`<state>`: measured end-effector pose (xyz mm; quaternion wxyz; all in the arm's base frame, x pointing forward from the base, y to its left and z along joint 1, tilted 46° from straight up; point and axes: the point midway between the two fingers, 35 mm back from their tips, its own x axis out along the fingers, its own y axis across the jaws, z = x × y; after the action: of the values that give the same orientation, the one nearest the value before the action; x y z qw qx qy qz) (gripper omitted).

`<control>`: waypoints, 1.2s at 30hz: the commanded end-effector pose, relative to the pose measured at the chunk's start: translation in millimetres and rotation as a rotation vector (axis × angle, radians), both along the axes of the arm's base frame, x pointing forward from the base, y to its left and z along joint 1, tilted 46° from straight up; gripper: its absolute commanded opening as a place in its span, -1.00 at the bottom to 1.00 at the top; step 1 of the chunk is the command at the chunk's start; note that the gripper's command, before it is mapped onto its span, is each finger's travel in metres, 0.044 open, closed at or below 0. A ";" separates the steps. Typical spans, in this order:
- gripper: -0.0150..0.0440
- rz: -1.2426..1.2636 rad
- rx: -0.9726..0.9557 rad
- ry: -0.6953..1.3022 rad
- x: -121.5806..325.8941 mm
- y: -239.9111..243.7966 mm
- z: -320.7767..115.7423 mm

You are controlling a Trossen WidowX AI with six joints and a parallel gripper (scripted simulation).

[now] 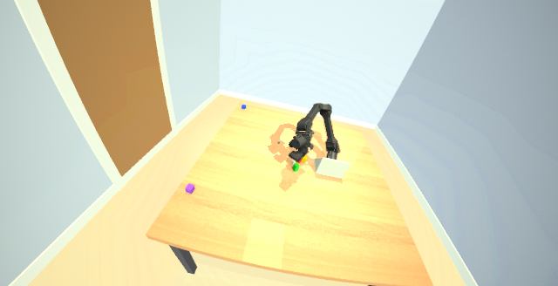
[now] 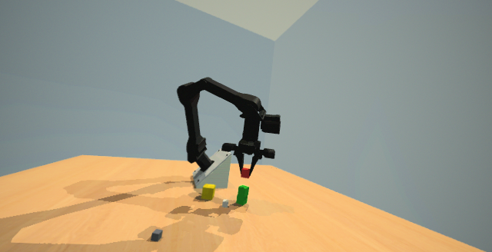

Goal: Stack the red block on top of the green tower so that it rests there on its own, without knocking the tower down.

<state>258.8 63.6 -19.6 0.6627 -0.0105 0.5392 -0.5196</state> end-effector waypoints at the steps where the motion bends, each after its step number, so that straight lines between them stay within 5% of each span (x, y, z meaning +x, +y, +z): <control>1: -0.49 0.007 0.000 -0.001 -1.5 -3.4 -1.1; 36: -0.49 0.007 -0.002 -0.002 -4.5 -24.8 -22.3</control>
<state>254.3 39.4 -41.6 0.6641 -0.0103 0.5381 -0.5189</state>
